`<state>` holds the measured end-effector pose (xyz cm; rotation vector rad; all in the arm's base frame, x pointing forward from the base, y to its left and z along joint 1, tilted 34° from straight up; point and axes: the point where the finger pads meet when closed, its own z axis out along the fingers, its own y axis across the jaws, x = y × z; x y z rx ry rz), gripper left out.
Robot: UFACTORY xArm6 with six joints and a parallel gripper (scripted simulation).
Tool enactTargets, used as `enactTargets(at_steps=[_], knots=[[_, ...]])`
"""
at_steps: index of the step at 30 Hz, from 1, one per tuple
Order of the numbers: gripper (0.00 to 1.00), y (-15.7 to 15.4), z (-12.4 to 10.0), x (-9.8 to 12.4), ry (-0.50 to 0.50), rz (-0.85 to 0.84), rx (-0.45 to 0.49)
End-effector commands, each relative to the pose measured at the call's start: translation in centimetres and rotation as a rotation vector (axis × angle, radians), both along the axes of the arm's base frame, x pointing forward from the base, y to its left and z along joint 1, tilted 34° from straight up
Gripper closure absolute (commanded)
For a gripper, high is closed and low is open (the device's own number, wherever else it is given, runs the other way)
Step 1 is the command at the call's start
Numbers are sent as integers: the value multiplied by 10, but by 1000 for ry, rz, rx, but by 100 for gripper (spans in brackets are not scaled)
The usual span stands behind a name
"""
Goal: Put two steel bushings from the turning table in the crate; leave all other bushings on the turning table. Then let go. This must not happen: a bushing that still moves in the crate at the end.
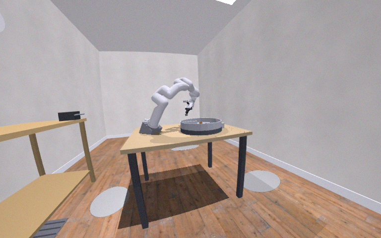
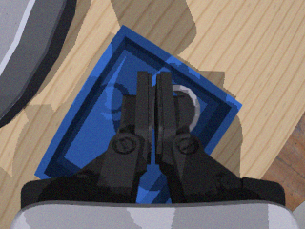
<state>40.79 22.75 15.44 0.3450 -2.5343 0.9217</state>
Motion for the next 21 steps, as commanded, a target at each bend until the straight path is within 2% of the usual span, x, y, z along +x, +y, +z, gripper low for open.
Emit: enactTargets(at_steps=[1,10,18,21], knots=[[100,1,1,0,-3,1,2],[100,0,-1,1,-3,1,2],[100,-17,-33,14,-3,1,2],[100,-19,-38,16,-3,1,2]])
